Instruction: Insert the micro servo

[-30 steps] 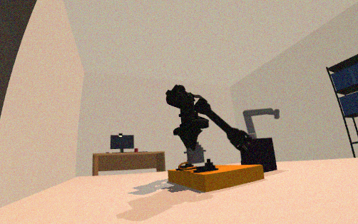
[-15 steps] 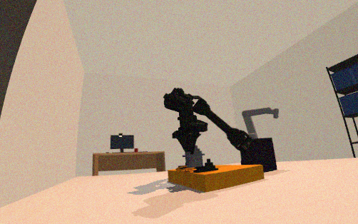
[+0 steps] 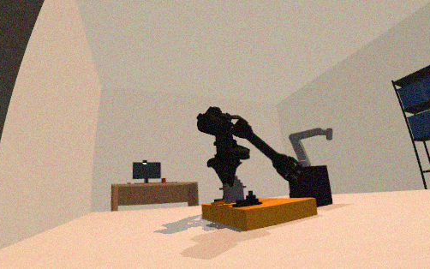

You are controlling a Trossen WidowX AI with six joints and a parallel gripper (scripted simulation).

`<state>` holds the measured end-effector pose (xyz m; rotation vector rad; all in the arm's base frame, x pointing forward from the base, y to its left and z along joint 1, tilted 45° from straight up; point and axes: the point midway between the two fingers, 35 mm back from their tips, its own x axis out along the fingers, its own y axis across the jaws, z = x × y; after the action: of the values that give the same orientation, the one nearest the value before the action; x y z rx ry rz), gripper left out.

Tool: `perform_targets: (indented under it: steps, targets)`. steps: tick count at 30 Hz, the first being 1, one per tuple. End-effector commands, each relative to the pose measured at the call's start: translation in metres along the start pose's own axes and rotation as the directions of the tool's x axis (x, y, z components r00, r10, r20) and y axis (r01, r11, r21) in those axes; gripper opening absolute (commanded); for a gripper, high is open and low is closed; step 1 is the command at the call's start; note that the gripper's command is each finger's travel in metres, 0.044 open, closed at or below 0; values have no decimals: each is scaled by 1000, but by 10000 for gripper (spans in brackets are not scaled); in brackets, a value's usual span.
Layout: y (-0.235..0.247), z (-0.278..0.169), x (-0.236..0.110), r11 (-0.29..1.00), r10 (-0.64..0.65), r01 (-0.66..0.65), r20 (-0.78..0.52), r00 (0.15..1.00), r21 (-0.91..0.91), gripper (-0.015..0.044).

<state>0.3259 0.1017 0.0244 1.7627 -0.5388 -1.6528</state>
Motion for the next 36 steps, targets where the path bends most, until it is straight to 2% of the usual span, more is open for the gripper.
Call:
perform_targets:
  steps: [1,36]
  targets:
    - [0,0,2,1000,4,-4,-4,1000,-4,0]
    - [1,0,31,1000,5,-5,-4,1000,-4,0]
